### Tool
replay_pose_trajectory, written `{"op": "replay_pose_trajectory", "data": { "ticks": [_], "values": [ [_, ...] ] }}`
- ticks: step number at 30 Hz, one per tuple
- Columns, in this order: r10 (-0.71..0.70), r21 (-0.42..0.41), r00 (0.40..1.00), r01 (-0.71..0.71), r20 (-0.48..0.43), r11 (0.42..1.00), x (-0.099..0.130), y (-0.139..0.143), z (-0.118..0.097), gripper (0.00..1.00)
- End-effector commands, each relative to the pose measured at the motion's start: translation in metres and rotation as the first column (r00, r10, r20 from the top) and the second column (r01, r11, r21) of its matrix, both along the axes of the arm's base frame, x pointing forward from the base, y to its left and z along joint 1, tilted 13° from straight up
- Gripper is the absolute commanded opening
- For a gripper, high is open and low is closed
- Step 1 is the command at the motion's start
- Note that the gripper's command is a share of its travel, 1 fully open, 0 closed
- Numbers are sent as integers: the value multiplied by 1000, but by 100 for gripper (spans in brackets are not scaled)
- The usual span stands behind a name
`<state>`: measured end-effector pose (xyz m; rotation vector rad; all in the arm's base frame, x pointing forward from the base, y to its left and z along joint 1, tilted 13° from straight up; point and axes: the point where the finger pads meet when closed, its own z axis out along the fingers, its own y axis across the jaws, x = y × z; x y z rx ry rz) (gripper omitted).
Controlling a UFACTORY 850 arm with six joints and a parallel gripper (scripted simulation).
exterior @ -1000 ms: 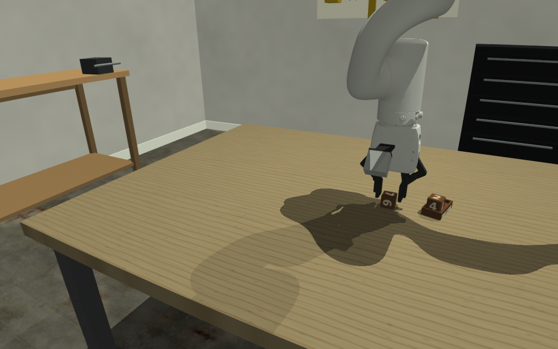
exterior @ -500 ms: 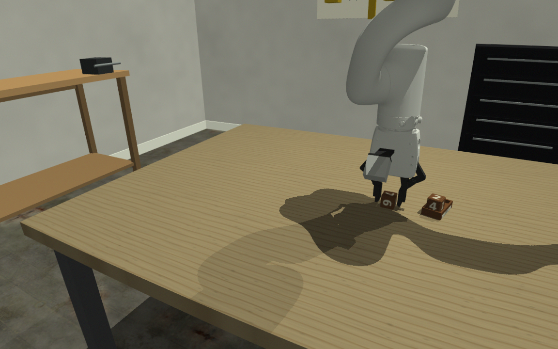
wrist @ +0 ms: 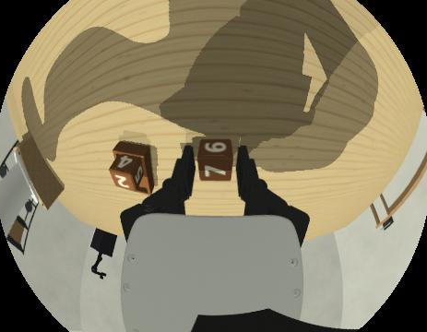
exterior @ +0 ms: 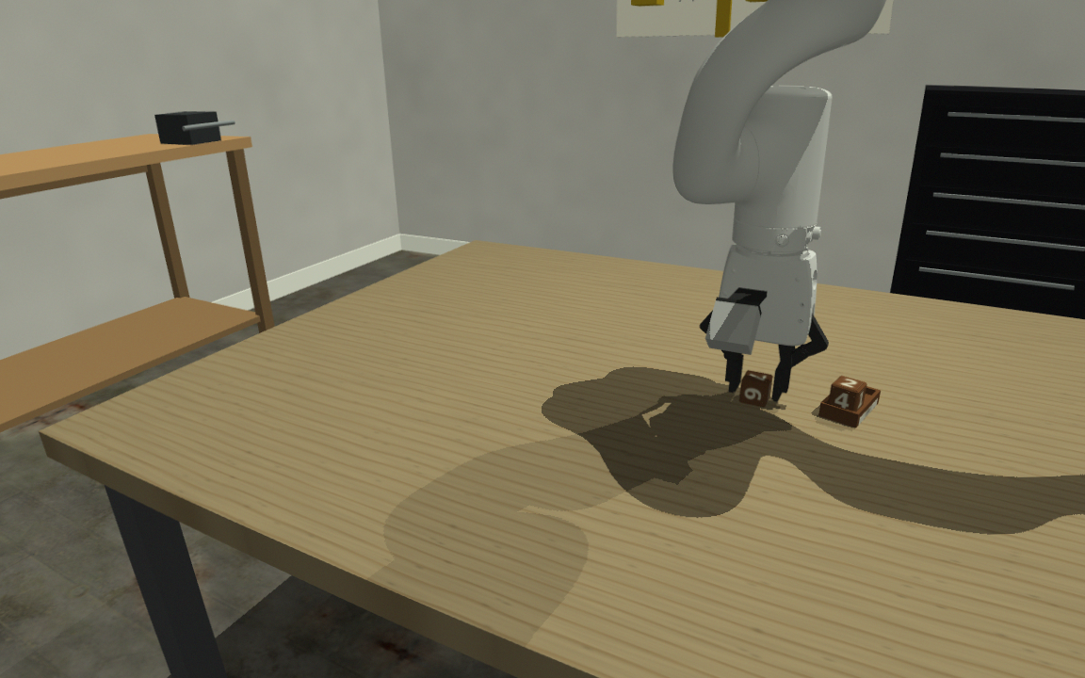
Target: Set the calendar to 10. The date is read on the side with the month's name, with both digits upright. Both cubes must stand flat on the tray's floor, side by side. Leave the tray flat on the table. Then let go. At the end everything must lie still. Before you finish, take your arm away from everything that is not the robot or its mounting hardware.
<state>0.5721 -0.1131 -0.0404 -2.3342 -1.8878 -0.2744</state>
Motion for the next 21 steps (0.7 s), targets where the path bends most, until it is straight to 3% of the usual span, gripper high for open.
{"op": "replay_pose_trajectory", "data": {
  "ticks": [1, 16, 17, 21],
  "values": [
    [0, -1, 1000, 0, 2, 1000, 1, 0, 1, 47],
    [0, -1, 1000, 0, 2, 1000, 1, 0, 1, 47],
    [0, -1, 1000, 0, 2, 1000, 1, 0, 1, 27],
    [0, -1, 1000, 0, 2, 1000, 1, 0, 1, 27]
  ]
}}
